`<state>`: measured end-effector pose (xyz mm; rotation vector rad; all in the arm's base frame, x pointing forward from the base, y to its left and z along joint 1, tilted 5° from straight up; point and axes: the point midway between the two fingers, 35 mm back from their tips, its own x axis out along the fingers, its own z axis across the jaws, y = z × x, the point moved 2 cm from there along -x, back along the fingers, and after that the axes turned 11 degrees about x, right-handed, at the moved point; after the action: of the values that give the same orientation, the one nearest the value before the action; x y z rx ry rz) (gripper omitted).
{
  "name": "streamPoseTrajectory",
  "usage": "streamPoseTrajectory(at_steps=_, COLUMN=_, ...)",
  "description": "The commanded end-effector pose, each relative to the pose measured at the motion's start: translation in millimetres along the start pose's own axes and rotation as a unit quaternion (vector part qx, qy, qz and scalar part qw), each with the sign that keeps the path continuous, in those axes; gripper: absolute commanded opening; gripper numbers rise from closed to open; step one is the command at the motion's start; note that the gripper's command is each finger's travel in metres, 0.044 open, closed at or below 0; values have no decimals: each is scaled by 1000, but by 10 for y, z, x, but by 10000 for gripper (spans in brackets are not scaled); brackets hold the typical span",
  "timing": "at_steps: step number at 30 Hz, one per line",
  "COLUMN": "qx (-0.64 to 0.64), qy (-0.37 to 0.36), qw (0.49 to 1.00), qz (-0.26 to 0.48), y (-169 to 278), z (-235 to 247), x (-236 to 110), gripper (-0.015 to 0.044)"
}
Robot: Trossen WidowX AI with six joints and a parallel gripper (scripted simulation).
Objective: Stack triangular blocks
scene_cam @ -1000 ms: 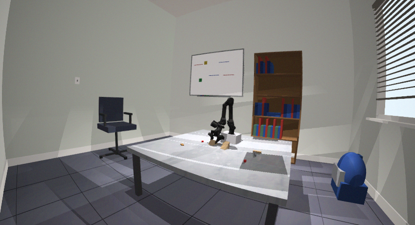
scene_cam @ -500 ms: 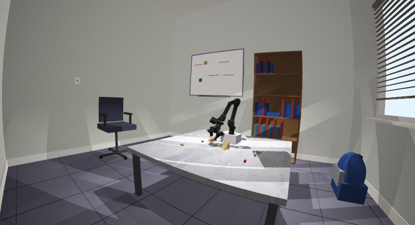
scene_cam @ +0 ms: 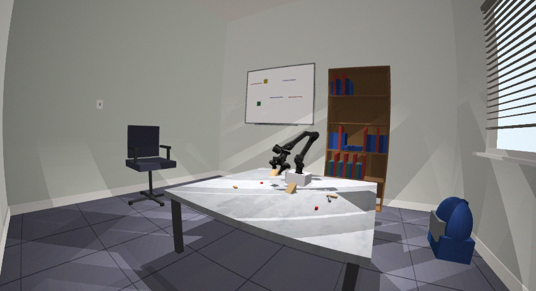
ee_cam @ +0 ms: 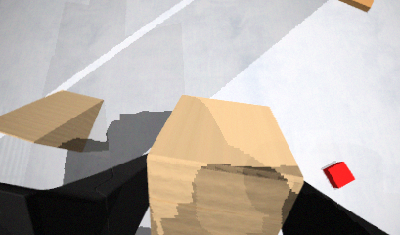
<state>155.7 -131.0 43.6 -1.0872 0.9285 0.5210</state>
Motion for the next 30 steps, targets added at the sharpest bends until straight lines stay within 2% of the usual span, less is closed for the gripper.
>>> streamPoseTrajectory(at_steps=1, qx=-4, qy=-1, qw=1000, qz=-4, y=-28, z=14, x=-43, gripper=0)
streamPoseTrajectory(at_steps=9, qx=3, qy=-1, qw=1000, qz=8, y=-7, z=9, x=-21, gripper=0)
streamPoseTrajectory(at_steps=30, qx=52, qy=24, qw=974, qz=220, y=-192, z=38, x=57, gripper=0)
